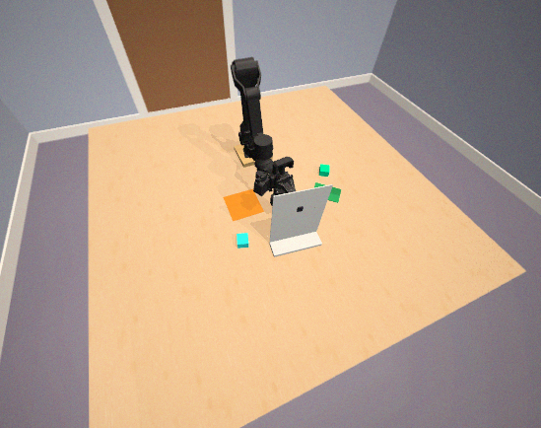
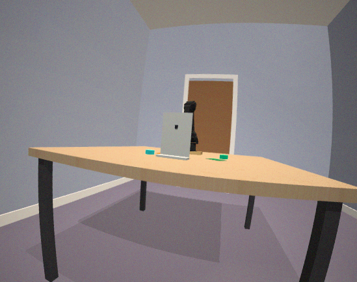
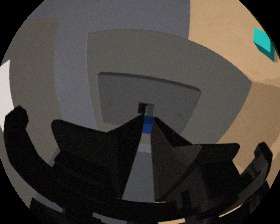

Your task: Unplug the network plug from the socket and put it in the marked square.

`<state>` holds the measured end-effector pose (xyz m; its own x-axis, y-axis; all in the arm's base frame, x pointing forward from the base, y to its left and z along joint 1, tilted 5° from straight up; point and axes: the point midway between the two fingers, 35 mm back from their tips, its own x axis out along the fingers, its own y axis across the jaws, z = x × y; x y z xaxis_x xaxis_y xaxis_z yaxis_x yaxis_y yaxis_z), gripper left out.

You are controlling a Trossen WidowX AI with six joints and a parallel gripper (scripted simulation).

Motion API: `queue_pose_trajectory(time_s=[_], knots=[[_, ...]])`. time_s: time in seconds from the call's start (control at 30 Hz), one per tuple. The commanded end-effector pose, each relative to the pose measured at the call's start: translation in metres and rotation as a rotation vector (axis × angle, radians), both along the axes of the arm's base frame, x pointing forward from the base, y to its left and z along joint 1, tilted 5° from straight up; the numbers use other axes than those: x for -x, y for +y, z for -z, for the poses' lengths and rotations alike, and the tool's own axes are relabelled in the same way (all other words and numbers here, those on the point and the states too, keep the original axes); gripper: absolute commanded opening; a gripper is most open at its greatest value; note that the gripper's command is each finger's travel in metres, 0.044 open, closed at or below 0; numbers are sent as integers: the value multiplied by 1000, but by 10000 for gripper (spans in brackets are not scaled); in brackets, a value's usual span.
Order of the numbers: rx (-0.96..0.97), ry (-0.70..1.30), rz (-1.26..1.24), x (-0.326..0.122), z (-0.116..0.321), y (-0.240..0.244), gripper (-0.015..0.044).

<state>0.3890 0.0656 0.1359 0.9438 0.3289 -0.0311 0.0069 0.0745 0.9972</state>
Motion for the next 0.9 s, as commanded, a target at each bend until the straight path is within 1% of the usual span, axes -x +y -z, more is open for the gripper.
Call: queue_pose_trajectory(time_s=[0.0, 0.87], knots=[[-4, 0, 0, 4, -1, 0, 0], [-4, 2, 0, 20, -1, -1, 0]])
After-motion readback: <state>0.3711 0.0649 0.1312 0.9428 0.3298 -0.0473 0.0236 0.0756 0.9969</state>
